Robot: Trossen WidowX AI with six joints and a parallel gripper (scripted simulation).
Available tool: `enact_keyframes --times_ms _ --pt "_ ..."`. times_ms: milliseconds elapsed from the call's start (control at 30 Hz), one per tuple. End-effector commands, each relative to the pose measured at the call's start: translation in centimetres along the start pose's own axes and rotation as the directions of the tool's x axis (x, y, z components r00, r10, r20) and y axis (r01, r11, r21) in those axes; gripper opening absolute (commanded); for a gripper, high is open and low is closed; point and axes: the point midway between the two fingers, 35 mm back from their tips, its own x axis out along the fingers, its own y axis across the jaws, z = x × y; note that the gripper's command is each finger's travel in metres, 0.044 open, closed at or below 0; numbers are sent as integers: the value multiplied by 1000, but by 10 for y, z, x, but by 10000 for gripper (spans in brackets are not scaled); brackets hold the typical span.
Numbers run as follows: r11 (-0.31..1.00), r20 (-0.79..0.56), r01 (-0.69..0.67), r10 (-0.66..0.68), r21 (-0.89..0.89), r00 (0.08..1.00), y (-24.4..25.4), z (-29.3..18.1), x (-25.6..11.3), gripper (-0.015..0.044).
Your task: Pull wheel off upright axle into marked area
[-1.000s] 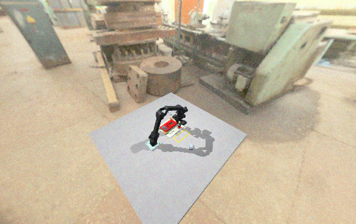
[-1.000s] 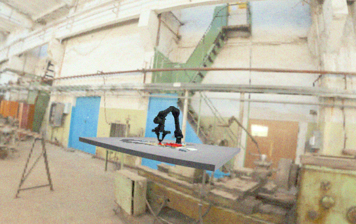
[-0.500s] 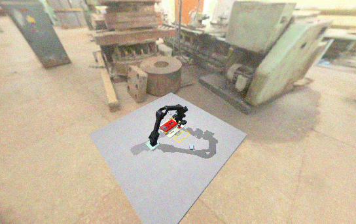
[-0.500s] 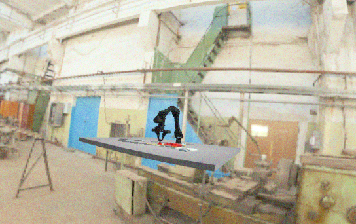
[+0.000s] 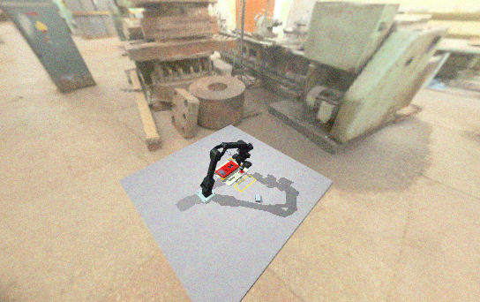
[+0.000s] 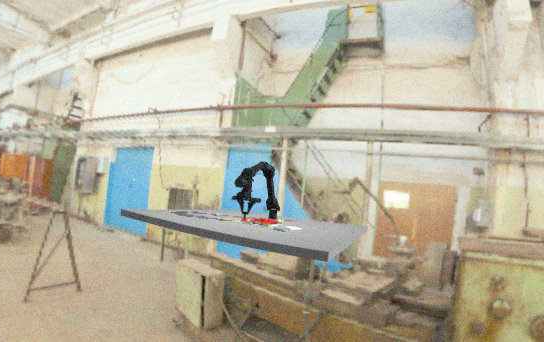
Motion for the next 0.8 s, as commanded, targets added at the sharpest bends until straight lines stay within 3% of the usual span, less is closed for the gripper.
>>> enact_keyframes --times_ms 0,767 --pt "1000 11 4 -4 0 1000 0 1 -6 0" --pt "1000 11 5 -5 0 1000 0 1 -14 0"
